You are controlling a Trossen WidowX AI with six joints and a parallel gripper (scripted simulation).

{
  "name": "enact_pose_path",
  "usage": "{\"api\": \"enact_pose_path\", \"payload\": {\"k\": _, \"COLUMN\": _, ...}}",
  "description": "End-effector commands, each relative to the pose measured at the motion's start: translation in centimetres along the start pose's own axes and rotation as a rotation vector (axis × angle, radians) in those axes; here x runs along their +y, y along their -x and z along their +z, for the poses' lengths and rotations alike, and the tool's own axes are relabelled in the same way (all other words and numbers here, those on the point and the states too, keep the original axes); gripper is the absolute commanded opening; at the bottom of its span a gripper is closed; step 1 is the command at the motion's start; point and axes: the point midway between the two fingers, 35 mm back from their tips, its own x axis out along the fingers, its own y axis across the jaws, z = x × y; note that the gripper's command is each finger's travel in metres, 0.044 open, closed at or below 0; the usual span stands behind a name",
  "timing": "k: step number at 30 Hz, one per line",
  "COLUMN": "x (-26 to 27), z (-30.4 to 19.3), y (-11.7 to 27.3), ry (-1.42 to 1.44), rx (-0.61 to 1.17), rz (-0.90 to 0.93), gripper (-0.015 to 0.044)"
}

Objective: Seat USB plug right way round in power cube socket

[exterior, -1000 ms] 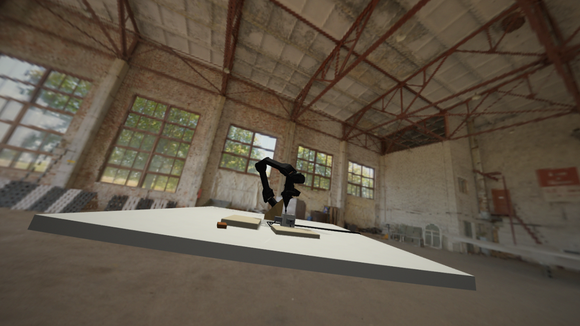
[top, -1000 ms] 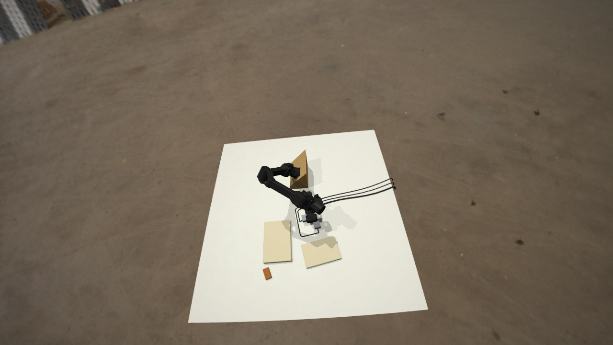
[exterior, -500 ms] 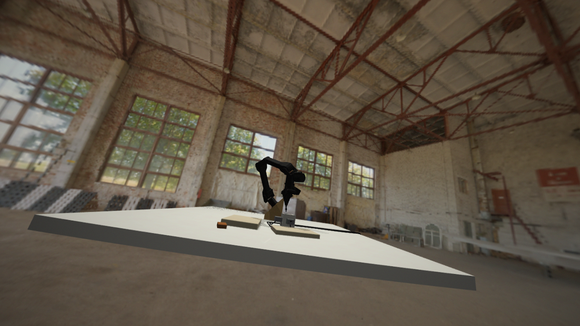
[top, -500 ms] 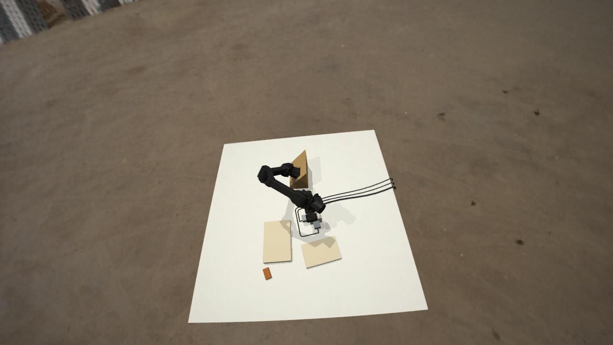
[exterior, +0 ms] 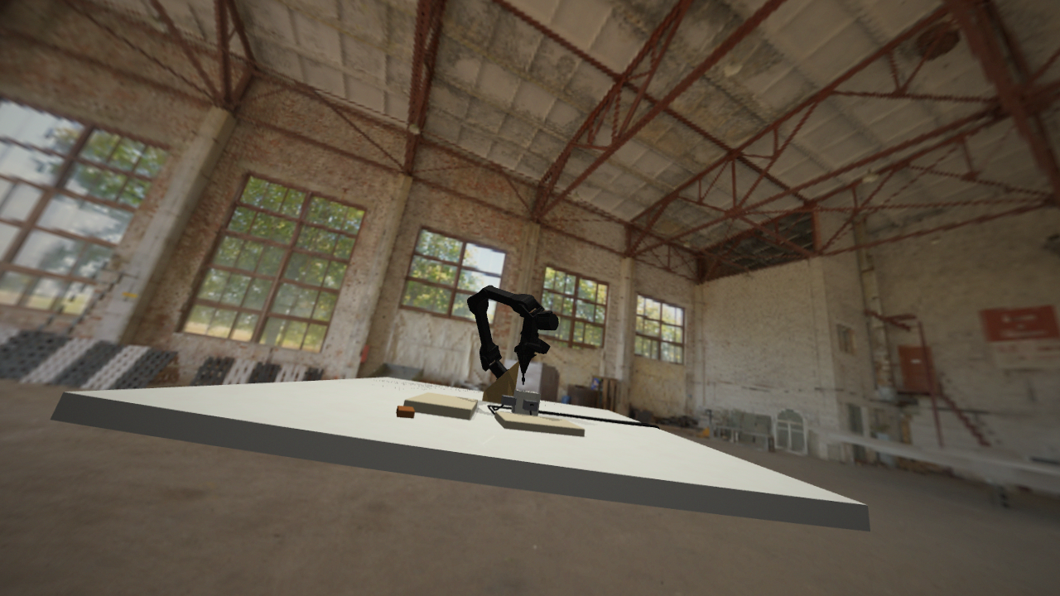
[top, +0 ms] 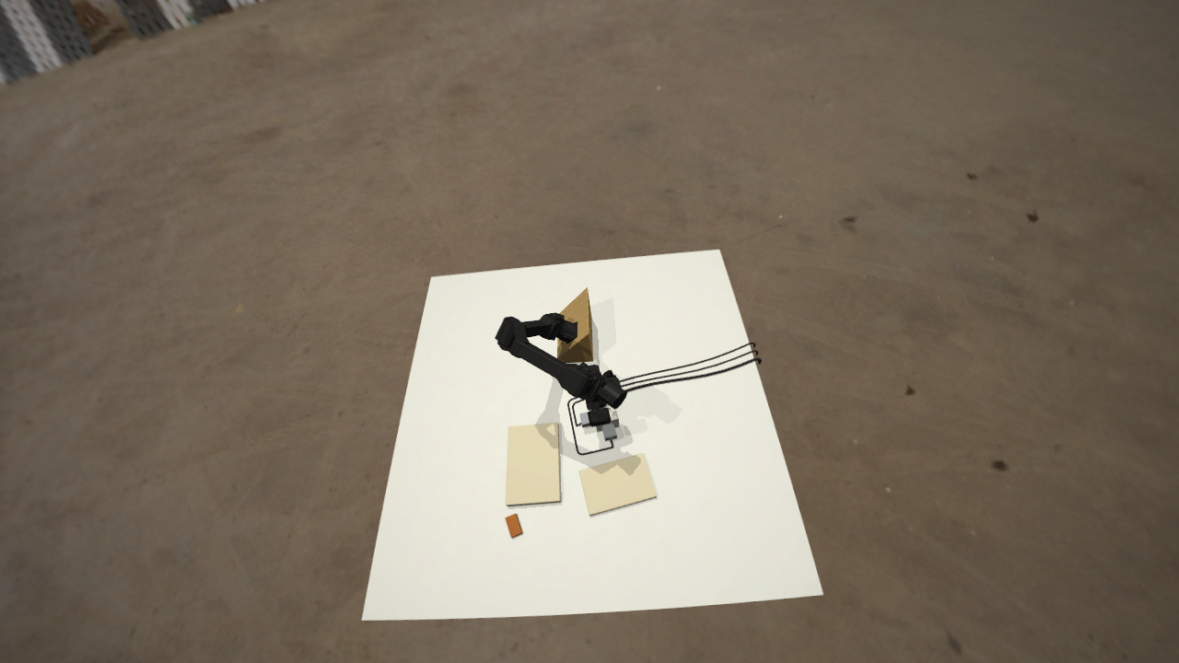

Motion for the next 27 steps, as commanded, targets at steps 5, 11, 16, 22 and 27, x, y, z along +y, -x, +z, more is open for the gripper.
{"api": "enact_pose_path", "payload": {"k": 5, "x": -0.08, "z": 0.01, "y": 0.21, "ry": -0.020, "rx": -0.005, "rz": -0.002, "gripper": 0.0000}}
{"api": "enact_pose_path", "payload": {"k": 11, "x": -0.04, "z": 0.01, "y": 0.10, "ry": -0.136, "rx": -0.002, "rz": -0.001, "gripper": 0.0000}}
{"api": "enact_pose_path", "payload": {"k": 16, "x": -0.03, "z": 0.01, "y": 0.08, "ry": -0.275, "rx": -0.001, "rz": -0.001, "gripper": 0.0000}}
{"api": "enact_pose_path", "payload": {"k": 22, "x": -0.03, "z": 0.01, "y": 0.07, "ry": -0.432, "rx": -0.001, "rz": -0.001, "gripper": 0.0000}}
{"api": "enact_pose_path", "payload": {"k": 27, "x": -0.03, "z": 0.01, "y": 0.07, "ry": -0.563, "rx": -0.001, "rz": -0.001, "gripper": 0.0000}}
